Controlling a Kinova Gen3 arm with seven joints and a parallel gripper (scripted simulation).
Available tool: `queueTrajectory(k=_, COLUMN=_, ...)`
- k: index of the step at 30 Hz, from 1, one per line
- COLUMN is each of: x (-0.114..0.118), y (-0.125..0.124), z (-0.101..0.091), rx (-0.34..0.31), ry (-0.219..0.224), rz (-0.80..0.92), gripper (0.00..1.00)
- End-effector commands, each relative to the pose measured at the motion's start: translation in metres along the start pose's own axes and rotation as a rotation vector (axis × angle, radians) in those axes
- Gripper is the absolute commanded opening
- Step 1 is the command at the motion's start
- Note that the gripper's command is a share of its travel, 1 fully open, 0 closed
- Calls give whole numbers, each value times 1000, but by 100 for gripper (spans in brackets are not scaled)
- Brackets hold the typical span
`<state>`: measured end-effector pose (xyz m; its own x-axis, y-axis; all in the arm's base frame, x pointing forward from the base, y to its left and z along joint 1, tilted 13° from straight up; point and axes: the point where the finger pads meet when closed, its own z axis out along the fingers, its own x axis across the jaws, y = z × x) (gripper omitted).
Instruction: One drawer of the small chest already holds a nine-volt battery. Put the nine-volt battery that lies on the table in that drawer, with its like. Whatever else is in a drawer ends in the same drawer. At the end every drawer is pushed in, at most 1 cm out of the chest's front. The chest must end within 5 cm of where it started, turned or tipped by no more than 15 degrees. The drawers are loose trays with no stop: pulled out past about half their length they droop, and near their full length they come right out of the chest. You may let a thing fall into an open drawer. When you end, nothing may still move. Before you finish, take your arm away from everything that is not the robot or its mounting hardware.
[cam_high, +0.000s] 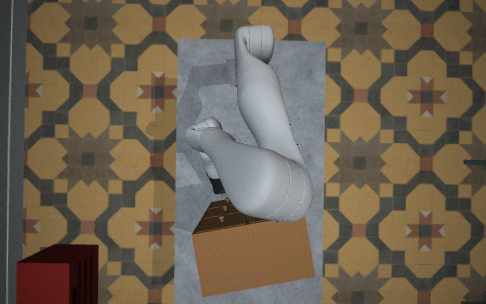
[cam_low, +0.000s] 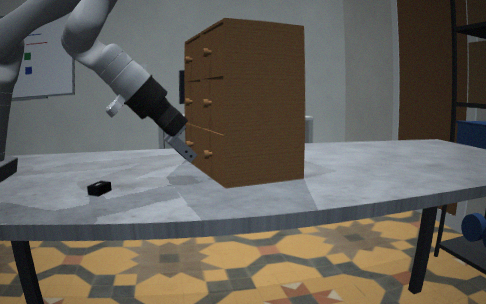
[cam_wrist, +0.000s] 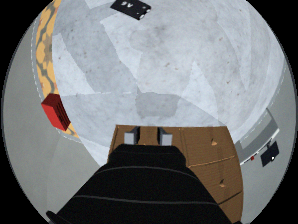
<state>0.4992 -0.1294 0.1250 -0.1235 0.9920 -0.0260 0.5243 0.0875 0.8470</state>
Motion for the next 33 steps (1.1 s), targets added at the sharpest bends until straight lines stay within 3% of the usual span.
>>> queueTrajectory(k=1, x=0, y=1, z=0, rx=-2, ry=0, rz=0, gripper=67)
queueTrajectory(k=33, x=0, y=15, z=13, rx=-2, ry=0, rz=0, gripper=67)
